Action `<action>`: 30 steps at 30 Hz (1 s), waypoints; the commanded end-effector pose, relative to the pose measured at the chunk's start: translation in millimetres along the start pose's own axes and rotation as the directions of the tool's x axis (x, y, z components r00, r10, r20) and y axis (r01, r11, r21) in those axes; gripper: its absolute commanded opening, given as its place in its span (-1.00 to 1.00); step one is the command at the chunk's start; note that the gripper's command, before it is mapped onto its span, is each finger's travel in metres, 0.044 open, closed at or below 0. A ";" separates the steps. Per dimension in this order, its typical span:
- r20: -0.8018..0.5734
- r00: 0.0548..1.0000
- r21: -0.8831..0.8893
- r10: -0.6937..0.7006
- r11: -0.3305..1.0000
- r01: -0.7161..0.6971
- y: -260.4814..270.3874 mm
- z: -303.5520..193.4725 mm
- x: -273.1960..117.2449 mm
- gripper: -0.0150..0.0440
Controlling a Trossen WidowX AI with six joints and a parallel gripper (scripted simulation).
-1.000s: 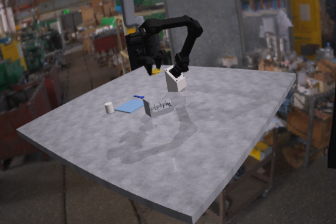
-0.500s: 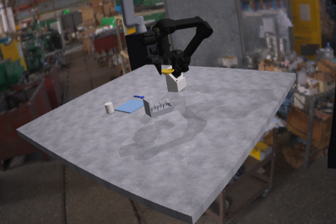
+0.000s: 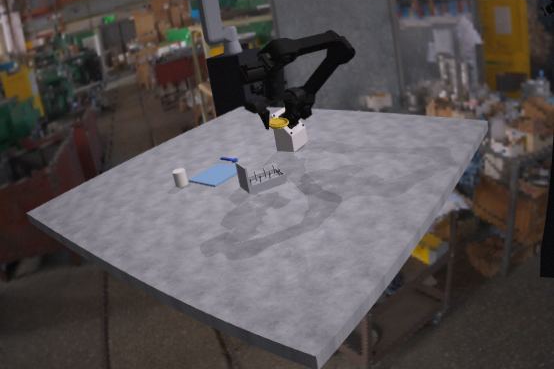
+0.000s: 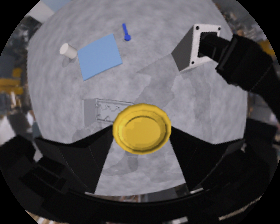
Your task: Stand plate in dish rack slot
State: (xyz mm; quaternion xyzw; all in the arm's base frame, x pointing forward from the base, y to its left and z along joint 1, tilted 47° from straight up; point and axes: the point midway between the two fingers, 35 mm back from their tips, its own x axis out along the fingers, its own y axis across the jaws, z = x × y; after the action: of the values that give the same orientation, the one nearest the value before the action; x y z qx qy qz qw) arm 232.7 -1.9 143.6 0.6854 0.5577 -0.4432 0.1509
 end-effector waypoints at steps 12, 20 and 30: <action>0.327 0.943 -0.219 0.067 0.976 0.006 -0.4 21.0 40.4 -0.49; 0.464 0.871 -0.340 0.158 0.941 0.010 3.7 29.3 56.5 -0.49; 0.575 0.756 -0.487 0.311 0.874 0.011 10.8 34.1 71.3 -0.49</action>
State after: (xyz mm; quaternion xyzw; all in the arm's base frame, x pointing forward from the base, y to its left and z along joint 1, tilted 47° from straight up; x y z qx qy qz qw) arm 225.4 15.6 68.6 0.4936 0.5178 -0.4906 0.4975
